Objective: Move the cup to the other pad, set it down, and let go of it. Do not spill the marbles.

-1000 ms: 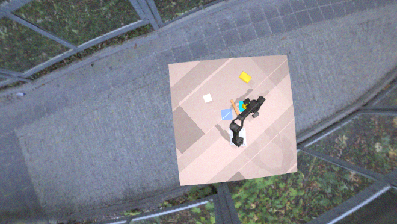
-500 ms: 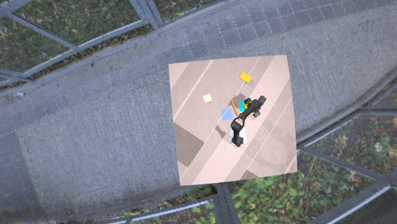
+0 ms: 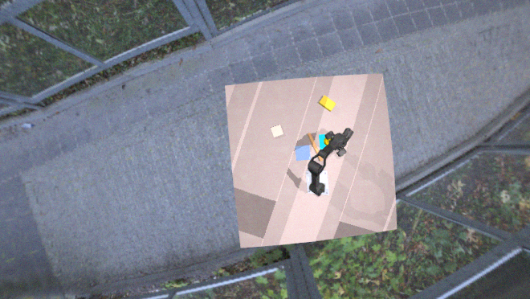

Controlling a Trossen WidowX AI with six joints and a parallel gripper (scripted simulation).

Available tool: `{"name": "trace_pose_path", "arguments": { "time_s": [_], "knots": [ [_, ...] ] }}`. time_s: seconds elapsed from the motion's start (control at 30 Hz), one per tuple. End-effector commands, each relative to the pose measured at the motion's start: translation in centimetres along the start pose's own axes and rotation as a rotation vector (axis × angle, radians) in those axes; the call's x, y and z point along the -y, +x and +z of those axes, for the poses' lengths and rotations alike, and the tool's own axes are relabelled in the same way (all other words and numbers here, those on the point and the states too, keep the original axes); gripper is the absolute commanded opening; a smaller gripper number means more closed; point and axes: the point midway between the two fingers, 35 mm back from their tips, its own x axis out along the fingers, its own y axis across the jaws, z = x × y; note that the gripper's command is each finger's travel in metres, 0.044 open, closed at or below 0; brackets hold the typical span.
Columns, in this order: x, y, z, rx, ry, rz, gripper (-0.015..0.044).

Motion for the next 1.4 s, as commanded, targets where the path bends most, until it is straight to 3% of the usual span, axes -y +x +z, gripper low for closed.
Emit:
{"name": "trace_pose_path", "arguments": {
  "time_s": [0.0, 0.63, 0.83, 1.37],
  "knots": [
    [0.0, 0.9, -0.1, -0.005, 0.005, 0.002, 0.0],
    [0.0, 1.2, -0.1, -0.003, 0.0, -0.001, 0.0],
    [0.0, 1.2, -0.1, -0.003, 0.0, -0.001, 0.0146],
    [0.0, -0.2, 0.0, -0.003, 0.002, -0.001, 0.0146]
  ]
}}
